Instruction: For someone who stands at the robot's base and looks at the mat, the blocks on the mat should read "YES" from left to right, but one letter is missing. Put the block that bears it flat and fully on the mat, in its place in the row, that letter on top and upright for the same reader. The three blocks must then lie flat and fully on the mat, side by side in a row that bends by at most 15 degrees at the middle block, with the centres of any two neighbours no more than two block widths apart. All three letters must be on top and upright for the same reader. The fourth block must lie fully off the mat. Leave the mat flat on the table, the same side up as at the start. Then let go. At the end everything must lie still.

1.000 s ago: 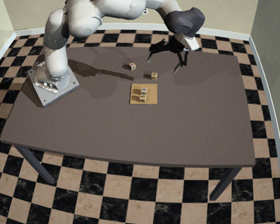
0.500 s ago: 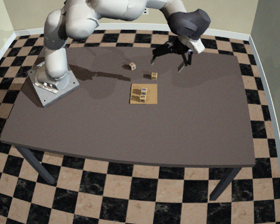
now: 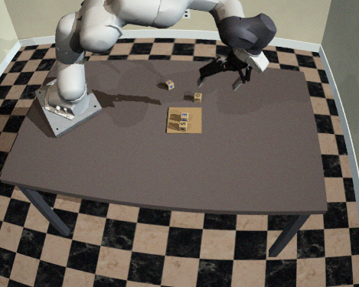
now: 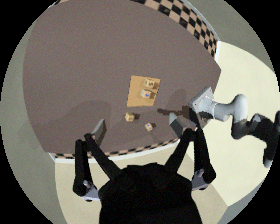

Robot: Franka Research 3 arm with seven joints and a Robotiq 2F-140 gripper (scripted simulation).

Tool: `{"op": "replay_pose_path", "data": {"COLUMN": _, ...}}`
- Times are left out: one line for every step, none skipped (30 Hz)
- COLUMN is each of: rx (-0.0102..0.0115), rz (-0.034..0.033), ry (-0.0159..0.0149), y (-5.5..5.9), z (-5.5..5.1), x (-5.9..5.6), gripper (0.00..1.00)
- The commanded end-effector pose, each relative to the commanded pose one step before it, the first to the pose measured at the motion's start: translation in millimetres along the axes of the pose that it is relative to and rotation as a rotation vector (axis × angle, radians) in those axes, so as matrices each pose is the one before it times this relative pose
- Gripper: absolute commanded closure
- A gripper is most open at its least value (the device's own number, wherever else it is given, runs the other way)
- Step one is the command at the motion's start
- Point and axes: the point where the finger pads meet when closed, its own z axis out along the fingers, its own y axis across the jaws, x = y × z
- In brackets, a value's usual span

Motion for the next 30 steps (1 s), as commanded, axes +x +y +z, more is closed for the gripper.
{"op": "replay_pose_path", "data": {"rx": 0.00089, "rz": -0.12732, "ry": -0.01455, "y": 2.64, "z": -5.23, "x": 3.74, "gripper": 0.00}}
{"op": "replay_pose_path", "data": {"rx": 0.00000, "rz": 0.00000, "ry": 0.00000, "y": 0.00, "z": 0.00, "x": 0.00, "gripper": 0.00}}
{"op": "replay_pose_path", "data": {"rx": 0.00831, "rz": -0.02963, "ry": -0.00875, "y": 0.86, "z": -5.70, "x": 3.89, "gripper": 0.00}}
{"op": "replay_pose_path", "data": {"rx": 0.00338, "rz": -0.01160, "ry": -0.00331, "y": 0.38, "z": -2.25, "x": 1.48, "gripper": 0.00}}
{"op": "replay_pose_path", "data": {"rx": 0.00347, "rz": -0.01168, "ry": -0.00326, "y": 0.40, "z": -2.27, "x": 1.47, "gripper": 0.00}}
{"op": "replay_pose_path", "data": {"rx": 0.00339, "rz": -0.01122, "ry": -0.00307, "y": 0.41, "z": -2.18, "x": 1.40, "gripper": 0.00}}
{"op": "replay_pose_path", "data": {"rx": 0.00342, "rz": -0.01113, "ry": -0.00297, "y": 0.42, "z": -2.17, "x": 1.37, "gripper": 0.00}}
{"op": "replay_pose_path", "data": {"rx": 0.00326, "rz": -0.01045, "ry": -0.00273, "y": 0.41, "z": -2.04, "x": 1.27, "gripper": 0.00}}
{"op": "replay_pose_path", "data": {"rx": 0.00329, "rz": -0.01040, "ry": -0.00266, "y": 0.42, "z": -2.04, "x": 1.24, "gripper": 0.00}}
{"op": "replay_pose_path", "data": {"rx": 0.00341, "rz": -0.01061, "ry": -0.00265, "y": 0.44, "z": -2.08, "x": 1.25, "gripper": 0.00}}
{"op": "replay_pose_path", "data": {"rx": 0.00341, "rz": -0.01047, "ry": -0.00255, "y": 0.45, "z": -2.06, "x": 1.22, "gripper": 0.00}}
{"op": "replay_pose_path", "data": {"rx": 0.00363, "rz": -0.01102, "ry": -0.00262, "y": 0.49, "z": -2.17, "x": 1.27, "gripper": 0.00}}
{"op": "replay_pose_path", "data": {"rx": 0.00389, "rz": -0.01164, "ry": -0.00269, "y": 0.53, "z": -2.30, "x": 1.32, "gripper": 0.00}}
{"op": "replay_pose_path", "data": {"rx": 0.00375, "rz": -0.01107, "ry": -0.00249, "y": 0.52, "z": -2.19, "x": 1.23, "gripper": 0.00}}
{"op": "replay_pose_path", "data": {"rx": 0.00378, "rz": -0.01102, "ry": -0.00241, "y": 0.53, "z": -2.18, "x": 1.21, "gripper": 0.00}}
{"op": "replay_pose_path", "data": {"rx": 0.00395, "rz": -0.01139, "ry": -0.00241, "y": 0.56, "z": -2.26, "x": 1.23, "gripper": 0.00}}
{"op": "replay_pose_path", "data": {"rx": 0.00393, "rz": -0.01120, "ry": -0.00230, "y": 0.57, "z": -2.22, "x": 1.19, "gripper": 0.00}}
{"op": "replay_pose_path", "data": {"rx": 0.00000, "rz": 0.00000, "ry": 0.00000, "y": 0.00, "z": 0.00, "x": 0.00, "gripper": 0.00}}
{"op": "replay_pose_path", "data": {"rx": 0.00000, "rz": 0.00000, "ry": 0.00000, "y": 0.00, "z": 0.00, "x": 0.00, "gripper": 0.00}}
{"op": "replay_pose_path", "data": {"rx": 0.01091, "rz": -0.03055, "ry": -0.00589, "y": 1.60, "z": -6.07, "x": 3.18, "gripper": 0.00}}
{"op": "replay_pose_path", "data": {"rx": 0.00422, "rz": -0.01160, "ry": -0.00209, "y": 0.64, "z": -2.32, "x": 1.16, "gripper": 0.00}}
{"op": "replay_pose_path", "data": {"rx": 0.00449, "rz": -0.01226, "ry": -0.00211, "y": 0.68, "z": -2.45, "x": 1.20, "gripper": 0.00}}
{"op": "replay_pose_path", "data": {"rx": 0.00406, "rz": -0.01097, "ry": -0.00181, "y": 0.62, "z": -2.20, "x": 1.05, "gripper": 0.00}}
{"op": "replay_pose_path", "data": {"rx": 0.00422, "rz": -0.01134, "ry": -0.00180, "y": 0.65, "z": -2.28, "x": 1.07, "gripper": 0.00}}
{"op": "replay_pose_path", "data": {"rx": 0.00420, "rz": -0.01119, "ry": -0.00169, "y": 0.65, "z": -2.25, "x": 1.04, "gripper": 0.00}}
{"op": "replay_pose_path", "data": {"rx": 0.00398, "rz": -0.01053, "ry": -0.00152, "y": 0.62, "z": -2.12, "x": 0.96, "gripper": 0.00}}
{"op": "replay_pose_path", "data": {"rx": 0.00427, "rz": -0.01123, "ry": -0.00155, "y": 0.67, "z": -2.26, "x": 1.00, "gripper": 0.00}}
{"op": "replay_pose_path", "data": {"rx": 0.00383, "rz": -0.01002, "ry": -0.00131, "y": 0.61, "z": -2.02, "x": 0.88, "gripper": 0.00}}
{"op": "replay_pose_path", "data": {"rx": 0.00442, "rz": -0.01150, "ry": -0.00143, "y": 0.71, "z": -2.32, "x": 0.99, "gripper": 0.00}}
{"op": "replay_pose_path", "data": {"rx": 0.00425, "rz": -0.01101, "ry": -0.00129, "y": 0.68, "z": -2.23, "x": 0.93, "gripper": 0.00}}
